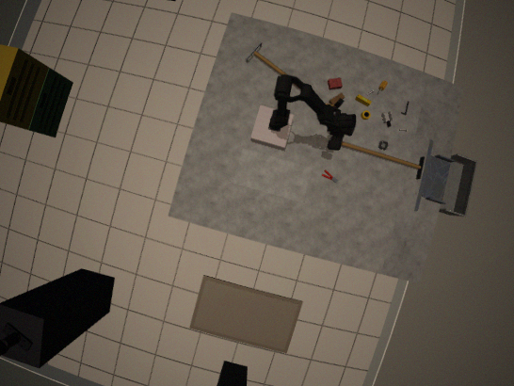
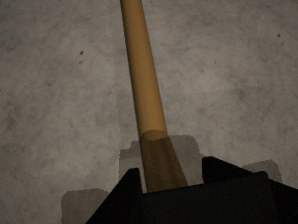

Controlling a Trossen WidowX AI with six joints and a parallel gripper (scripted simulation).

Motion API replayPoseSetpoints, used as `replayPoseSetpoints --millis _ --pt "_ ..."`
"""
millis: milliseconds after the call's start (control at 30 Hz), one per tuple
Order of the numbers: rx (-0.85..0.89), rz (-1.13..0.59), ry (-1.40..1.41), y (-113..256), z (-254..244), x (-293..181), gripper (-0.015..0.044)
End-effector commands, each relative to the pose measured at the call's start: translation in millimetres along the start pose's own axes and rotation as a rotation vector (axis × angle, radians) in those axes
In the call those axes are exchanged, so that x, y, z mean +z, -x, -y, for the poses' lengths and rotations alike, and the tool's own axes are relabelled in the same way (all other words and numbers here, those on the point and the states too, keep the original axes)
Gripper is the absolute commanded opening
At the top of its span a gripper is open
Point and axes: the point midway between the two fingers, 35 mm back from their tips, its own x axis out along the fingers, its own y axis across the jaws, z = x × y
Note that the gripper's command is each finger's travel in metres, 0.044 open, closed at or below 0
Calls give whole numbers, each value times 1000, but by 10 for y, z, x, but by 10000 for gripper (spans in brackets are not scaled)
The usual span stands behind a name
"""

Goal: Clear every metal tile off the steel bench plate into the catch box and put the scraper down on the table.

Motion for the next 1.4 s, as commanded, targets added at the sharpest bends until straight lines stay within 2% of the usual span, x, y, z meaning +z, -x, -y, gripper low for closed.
replayPoseSetpoints --millis 0,433,1367 --pt "-2 7 -3 14 50 -9 0" --pt "-6 7 -6 14 145 -15 0" --pt "-12 16 -11 -247 211 333 0"
